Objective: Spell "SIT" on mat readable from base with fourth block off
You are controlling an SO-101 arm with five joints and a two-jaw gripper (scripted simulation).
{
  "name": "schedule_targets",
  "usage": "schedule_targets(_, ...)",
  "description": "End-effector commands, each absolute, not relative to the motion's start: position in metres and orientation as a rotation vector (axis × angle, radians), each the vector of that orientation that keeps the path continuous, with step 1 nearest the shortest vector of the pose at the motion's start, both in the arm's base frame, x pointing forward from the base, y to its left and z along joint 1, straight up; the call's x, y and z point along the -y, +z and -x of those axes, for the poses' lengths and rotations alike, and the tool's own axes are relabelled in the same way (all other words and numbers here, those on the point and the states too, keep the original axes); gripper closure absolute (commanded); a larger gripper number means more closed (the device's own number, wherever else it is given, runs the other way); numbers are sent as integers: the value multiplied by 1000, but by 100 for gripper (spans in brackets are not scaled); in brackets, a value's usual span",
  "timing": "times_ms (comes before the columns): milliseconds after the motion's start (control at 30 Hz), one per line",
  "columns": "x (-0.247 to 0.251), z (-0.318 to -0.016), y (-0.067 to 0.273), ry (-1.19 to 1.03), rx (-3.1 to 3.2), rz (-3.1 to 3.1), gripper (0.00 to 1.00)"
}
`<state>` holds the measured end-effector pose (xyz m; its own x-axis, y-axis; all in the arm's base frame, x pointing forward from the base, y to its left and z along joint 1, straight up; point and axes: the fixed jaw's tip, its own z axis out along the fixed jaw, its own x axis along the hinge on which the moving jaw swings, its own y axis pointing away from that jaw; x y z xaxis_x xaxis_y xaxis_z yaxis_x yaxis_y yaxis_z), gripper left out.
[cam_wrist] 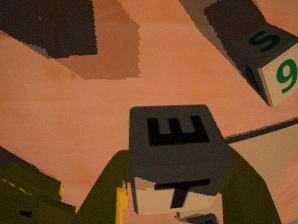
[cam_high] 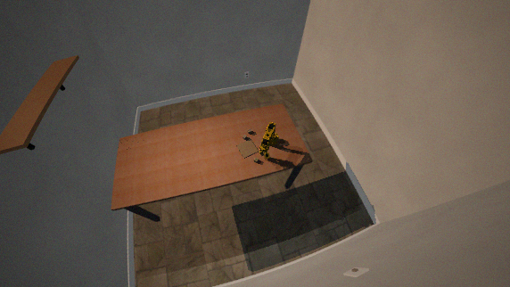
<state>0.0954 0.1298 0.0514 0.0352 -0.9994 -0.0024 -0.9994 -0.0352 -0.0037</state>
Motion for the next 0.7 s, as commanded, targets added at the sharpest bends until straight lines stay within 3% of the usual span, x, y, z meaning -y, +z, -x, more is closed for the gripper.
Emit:
schedule_targets(0, -136, -99, 57, 10, -2140, 2216, 100)
schedule_targets(667, -136, -99, 49, 10, -2140, 2216, 100)
